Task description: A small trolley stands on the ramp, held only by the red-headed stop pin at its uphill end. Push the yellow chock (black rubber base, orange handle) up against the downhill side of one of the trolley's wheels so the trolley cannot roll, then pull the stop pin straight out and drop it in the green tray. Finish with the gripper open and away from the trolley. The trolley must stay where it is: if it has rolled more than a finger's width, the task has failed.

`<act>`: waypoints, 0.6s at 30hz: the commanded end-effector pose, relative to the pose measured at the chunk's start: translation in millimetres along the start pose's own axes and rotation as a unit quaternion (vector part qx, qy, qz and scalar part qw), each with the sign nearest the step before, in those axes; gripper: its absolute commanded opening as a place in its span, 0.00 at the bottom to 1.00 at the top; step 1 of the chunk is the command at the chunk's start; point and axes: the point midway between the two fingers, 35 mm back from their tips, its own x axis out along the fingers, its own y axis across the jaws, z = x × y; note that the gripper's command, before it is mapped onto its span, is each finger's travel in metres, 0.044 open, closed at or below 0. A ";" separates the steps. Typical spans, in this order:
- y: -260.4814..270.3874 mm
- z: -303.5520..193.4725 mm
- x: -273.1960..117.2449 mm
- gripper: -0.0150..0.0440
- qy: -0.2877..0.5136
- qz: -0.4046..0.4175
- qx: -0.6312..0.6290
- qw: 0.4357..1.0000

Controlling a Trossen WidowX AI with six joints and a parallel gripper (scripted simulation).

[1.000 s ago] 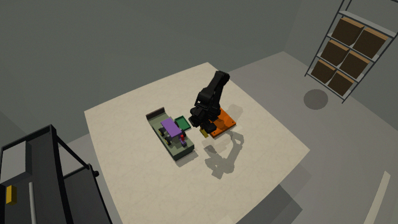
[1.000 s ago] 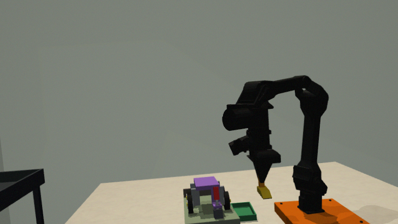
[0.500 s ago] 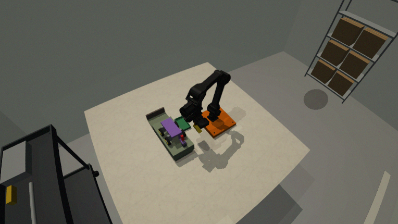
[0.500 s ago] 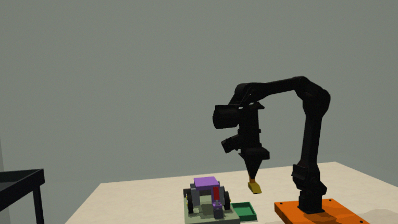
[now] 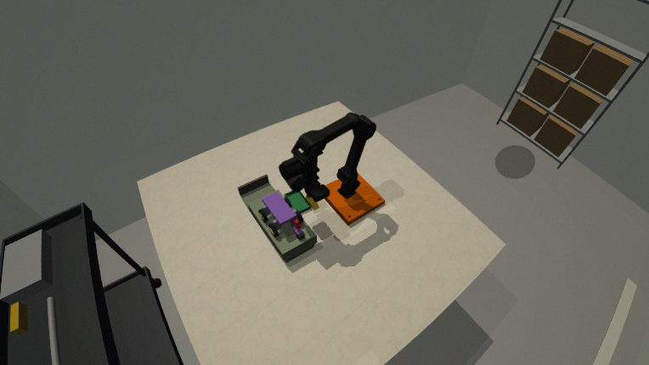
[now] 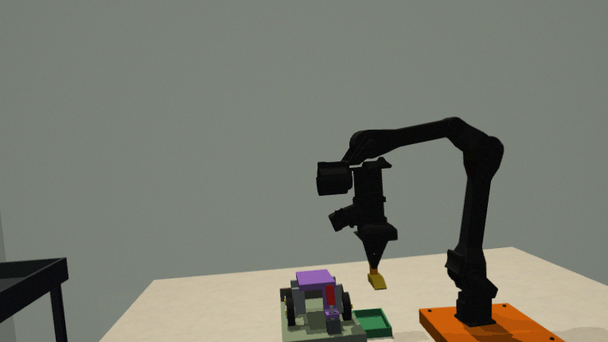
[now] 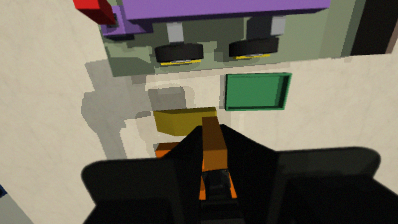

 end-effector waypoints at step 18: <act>-75.0 16.2 6.6 0.25 -0.001 -0.006 -0.002 1.000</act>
